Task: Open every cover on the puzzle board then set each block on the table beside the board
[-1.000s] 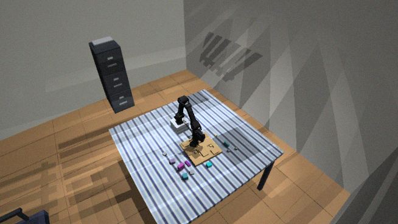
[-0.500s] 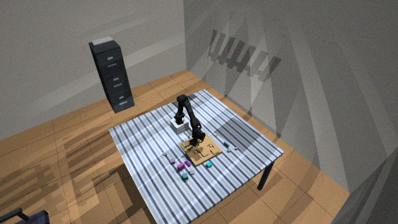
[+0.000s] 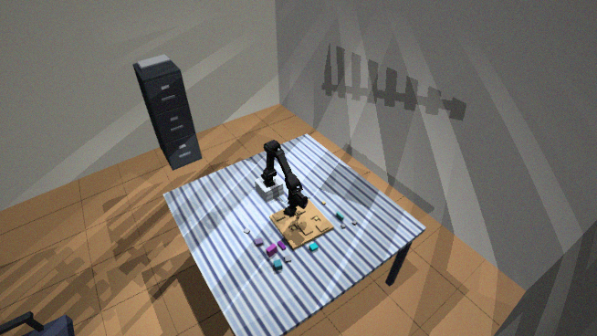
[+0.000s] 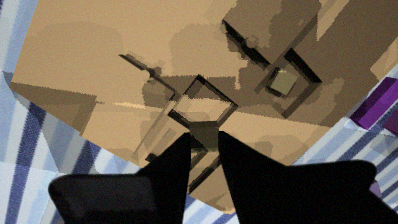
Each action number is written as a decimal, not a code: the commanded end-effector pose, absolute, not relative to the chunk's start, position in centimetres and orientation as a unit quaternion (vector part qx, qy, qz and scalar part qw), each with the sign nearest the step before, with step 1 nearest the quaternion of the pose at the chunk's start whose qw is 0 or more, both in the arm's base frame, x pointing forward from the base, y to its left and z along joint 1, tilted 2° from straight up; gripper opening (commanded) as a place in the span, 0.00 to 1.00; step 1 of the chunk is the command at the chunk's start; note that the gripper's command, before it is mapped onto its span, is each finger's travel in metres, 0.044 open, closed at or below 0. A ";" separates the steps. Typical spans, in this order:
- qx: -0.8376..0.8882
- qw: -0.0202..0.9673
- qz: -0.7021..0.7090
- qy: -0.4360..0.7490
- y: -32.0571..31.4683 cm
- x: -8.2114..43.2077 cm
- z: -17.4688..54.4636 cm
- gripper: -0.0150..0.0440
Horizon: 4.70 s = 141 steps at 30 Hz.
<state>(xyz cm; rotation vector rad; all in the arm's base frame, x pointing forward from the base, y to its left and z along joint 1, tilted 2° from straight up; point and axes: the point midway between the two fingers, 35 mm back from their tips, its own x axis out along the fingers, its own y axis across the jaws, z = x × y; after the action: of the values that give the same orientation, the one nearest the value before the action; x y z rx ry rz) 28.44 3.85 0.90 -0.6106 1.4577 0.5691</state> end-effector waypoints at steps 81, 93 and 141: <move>-0.265 0.671 0.259 0.643 26.4 21.2 5.0 0.39; -0.264 0.671 0.259 0.643 28.0 19.9 4.3 0.39; -0.264 0.671 0.259 0.643 28.2 20.4 -3.5 0.39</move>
<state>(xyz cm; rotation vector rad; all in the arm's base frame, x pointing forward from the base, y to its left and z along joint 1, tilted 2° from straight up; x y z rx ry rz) 20.32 28.32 -2.98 -0.5939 1.4515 0.5863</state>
